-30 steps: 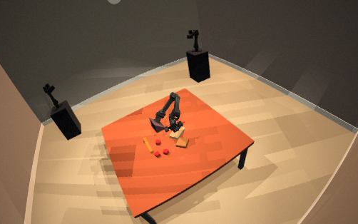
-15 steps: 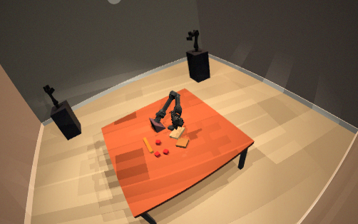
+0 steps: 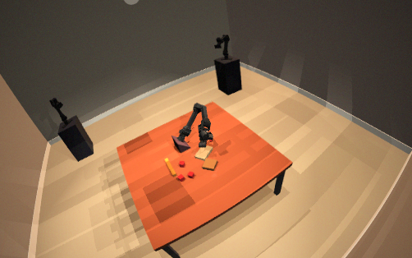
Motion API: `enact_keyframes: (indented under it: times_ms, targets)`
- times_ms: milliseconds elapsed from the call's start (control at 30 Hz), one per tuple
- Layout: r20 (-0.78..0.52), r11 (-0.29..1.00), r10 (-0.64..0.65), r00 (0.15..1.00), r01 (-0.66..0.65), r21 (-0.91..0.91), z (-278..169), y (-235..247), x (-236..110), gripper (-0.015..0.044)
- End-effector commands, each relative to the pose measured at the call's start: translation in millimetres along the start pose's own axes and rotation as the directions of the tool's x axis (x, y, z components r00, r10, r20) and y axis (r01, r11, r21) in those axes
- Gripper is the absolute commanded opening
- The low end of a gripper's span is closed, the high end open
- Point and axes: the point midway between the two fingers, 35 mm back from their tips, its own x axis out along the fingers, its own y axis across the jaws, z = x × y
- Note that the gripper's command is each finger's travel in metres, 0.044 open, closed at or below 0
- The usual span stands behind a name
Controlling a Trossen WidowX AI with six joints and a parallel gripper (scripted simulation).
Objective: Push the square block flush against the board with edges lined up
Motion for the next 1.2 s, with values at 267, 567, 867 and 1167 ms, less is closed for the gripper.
enact_keyframes:
  times_ms: [267, 567, 867, 1167]
  targets:
    - [0.009, 0.922, 0.012, 1.000, -0.008, -0.387, 1.2, 32.1, 2.0, 0.0000]
    - [0.015, 0.759, 0.017, 1.000, -0.004, -0.651, 0.1, 54.9, 3.3, 0.0000]
    - [0.021, 0.523, 0.025, 0.999, 0.005, -0.853, -3.2, 76.7, 4.9, 0.0000]
    - [0.025, 0.384, 0.029, 0.999, 0.012, -0.923, -5.6, 87.2, 5.8, 0.0000]
